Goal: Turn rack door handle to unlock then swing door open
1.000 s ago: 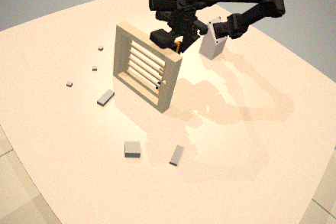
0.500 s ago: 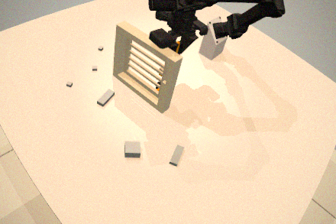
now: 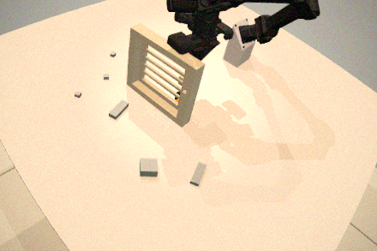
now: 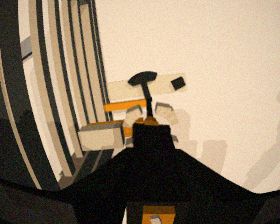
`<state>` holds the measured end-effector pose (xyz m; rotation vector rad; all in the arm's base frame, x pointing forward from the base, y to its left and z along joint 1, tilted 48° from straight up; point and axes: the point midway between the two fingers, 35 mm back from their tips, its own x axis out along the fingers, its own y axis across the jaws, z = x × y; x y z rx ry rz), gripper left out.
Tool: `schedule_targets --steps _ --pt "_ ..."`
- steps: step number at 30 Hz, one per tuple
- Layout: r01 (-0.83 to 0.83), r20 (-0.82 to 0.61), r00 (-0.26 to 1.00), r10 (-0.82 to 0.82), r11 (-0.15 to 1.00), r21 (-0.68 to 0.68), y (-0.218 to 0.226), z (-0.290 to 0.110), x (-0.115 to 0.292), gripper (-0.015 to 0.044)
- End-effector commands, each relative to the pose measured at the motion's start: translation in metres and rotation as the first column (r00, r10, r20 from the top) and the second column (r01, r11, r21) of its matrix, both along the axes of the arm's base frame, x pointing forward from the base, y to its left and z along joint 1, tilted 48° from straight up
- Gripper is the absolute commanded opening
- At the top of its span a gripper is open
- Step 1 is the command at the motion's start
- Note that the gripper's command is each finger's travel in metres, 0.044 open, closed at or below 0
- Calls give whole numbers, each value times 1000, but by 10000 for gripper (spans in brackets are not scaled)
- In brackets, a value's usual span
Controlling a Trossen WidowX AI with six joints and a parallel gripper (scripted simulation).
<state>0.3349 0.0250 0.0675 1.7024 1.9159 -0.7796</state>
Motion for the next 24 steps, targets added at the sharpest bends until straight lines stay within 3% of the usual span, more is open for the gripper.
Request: schedule_targets --steps 1,11,24 --pt "0 -1 1000 0 1000 -1 0 0 0 78" --pt "0 -1 1000 0 1000 -1 0 0 0 12" --pt "-125 135 983 122 992 15 -4 -3 -7 12"
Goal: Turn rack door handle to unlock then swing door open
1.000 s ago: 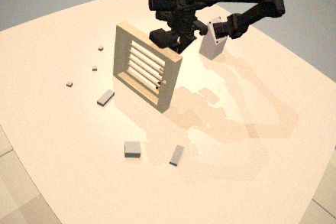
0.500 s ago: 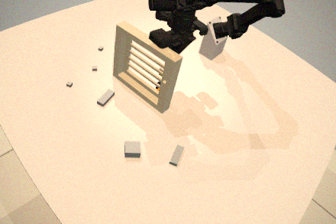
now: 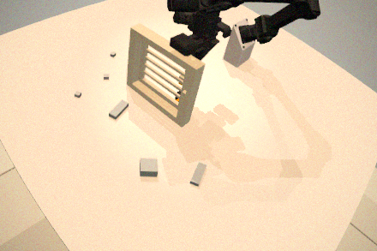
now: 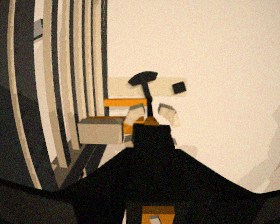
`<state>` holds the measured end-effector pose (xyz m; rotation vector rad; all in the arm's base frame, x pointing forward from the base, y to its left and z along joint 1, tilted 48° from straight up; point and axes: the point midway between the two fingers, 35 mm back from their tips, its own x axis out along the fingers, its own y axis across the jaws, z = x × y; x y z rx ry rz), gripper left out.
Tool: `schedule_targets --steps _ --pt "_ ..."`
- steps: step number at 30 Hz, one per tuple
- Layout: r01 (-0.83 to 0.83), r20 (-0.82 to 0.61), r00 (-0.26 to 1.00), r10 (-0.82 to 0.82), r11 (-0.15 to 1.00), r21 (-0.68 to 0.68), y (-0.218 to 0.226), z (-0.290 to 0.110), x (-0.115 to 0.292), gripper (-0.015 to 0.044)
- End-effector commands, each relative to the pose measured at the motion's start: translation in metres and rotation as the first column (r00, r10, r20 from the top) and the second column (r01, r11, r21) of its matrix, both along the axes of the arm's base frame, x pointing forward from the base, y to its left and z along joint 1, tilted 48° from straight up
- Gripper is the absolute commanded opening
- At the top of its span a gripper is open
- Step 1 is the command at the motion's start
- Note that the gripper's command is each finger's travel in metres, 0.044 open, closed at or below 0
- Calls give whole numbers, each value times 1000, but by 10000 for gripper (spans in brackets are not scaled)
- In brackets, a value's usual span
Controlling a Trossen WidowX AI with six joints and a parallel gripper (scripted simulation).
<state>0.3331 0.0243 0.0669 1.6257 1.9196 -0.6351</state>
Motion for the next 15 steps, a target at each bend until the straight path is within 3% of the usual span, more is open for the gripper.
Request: schedule_targets --steps 1,15 --pt "-51 50 997 51 999 6 -3 -3 -6 12" --pt "-223 236 948 214 975 13 -12 -9 -20 12"
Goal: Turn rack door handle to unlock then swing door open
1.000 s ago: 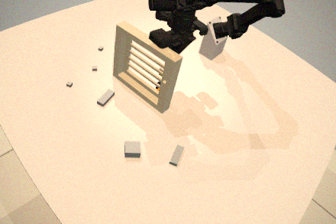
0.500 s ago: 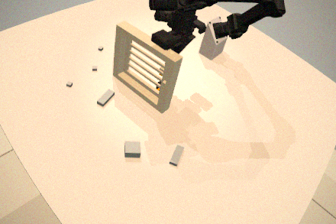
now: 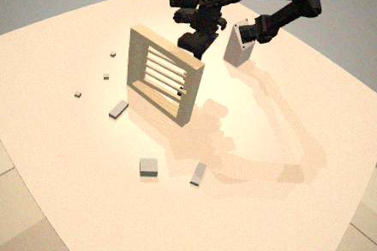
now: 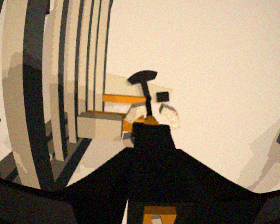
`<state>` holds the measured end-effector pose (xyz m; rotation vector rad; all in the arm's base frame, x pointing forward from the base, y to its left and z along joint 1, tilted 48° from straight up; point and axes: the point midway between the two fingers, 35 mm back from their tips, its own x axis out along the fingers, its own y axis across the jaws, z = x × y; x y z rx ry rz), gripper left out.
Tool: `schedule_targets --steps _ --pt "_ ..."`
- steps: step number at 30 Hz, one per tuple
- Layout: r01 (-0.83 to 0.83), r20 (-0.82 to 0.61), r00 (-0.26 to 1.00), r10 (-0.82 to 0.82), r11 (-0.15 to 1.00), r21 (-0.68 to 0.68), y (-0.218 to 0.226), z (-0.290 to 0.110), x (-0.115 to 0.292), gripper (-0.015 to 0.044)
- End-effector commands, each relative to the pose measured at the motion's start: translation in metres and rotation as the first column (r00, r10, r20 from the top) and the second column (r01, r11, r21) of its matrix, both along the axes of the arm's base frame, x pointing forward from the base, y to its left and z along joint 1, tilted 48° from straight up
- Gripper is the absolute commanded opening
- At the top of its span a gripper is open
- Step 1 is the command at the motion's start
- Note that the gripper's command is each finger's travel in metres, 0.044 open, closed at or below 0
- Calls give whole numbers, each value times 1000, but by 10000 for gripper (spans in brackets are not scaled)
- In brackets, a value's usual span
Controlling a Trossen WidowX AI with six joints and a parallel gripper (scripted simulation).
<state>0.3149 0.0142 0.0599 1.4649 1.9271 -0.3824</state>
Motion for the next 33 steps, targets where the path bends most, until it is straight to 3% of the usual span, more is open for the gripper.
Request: schedule_targets --steps 1,33 --pt "-62 78 995 61 998 6 -2 -2 -3 12" --pt "-387 427 831 356 922 -16 -41 -37 -45 12"
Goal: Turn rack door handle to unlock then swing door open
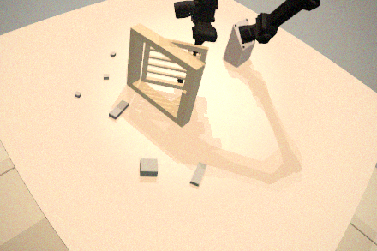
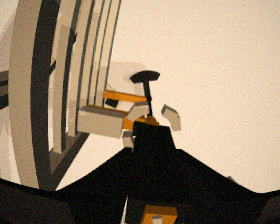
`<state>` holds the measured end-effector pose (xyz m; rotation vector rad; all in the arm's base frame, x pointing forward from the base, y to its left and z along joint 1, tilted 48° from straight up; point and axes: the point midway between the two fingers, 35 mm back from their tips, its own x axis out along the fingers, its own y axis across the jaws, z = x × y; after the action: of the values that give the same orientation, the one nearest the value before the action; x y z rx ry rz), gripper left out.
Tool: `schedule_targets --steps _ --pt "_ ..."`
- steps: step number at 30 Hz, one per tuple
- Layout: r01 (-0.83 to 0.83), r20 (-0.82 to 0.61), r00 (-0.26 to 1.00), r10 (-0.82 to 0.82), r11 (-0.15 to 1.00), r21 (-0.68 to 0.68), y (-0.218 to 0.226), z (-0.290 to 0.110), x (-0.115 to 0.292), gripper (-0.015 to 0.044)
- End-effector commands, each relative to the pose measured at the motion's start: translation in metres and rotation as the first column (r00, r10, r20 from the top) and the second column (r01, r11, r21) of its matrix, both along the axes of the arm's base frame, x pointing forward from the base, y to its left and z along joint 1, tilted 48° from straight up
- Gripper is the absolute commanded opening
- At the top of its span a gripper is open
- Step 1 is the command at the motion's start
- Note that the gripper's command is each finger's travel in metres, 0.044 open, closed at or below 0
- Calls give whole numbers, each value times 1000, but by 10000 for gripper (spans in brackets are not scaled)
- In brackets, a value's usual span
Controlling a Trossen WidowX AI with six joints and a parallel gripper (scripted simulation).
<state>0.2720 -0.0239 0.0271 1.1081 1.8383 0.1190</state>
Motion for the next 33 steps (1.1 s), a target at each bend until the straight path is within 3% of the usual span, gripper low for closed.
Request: schedule_targets --steps 1,33 --pt "-52 62 997 51 999 8 -5 -5 -3 12" --pt "-378 412 842 349 926 -12 -56 -57 -19 12"
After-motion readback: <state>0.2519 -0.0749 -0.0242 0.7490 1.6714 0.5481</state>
